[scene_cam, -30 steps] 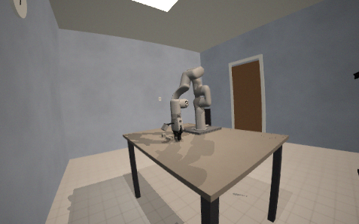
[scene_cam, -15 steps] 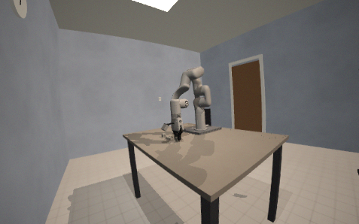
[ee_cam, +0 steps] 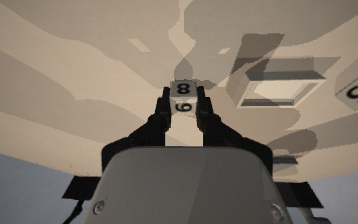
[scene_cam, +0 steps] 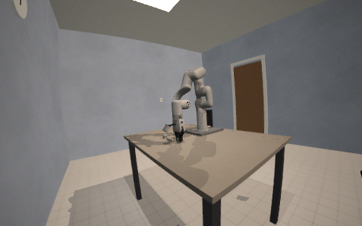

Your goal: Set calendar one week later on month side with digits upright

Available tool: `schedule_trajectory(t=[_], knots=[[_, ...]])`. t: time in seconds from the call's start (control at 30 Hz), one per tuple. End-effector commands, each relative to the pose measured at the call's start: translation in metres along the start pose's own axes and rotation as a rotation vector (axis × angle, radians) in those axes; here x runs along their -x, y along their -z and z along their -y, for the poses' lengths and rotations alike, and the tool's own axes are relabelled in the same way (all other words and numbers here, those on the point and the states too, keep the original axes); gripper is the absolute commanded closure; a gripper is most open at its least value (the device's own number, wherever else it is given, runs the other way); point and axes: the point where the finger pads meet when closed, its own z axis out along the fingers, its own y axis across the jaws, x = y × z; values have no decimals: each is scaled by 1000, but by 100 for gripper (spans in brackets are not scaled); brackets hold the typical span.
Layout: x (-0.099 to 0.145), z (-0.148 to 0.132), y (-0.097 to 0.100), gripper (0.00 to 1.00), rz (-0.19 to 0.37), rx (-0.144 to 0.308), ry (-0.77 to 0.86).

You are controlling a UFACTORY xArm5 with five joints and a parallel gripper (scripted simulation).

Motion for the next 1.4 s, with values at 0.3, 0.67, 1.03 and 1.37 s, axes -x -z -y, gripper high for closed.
schedule_trajectory(t=[0.3, 0.67, 1.03, 1.37], knots=[[-1, 0, 1, 73, -3, -1, 0], [-1, 0, 0, 73, -3, -1, 0], [-1, 0, -2, 73, -3, -1, 0], [-1, 0, -3, 73, -3, -1, 0]])
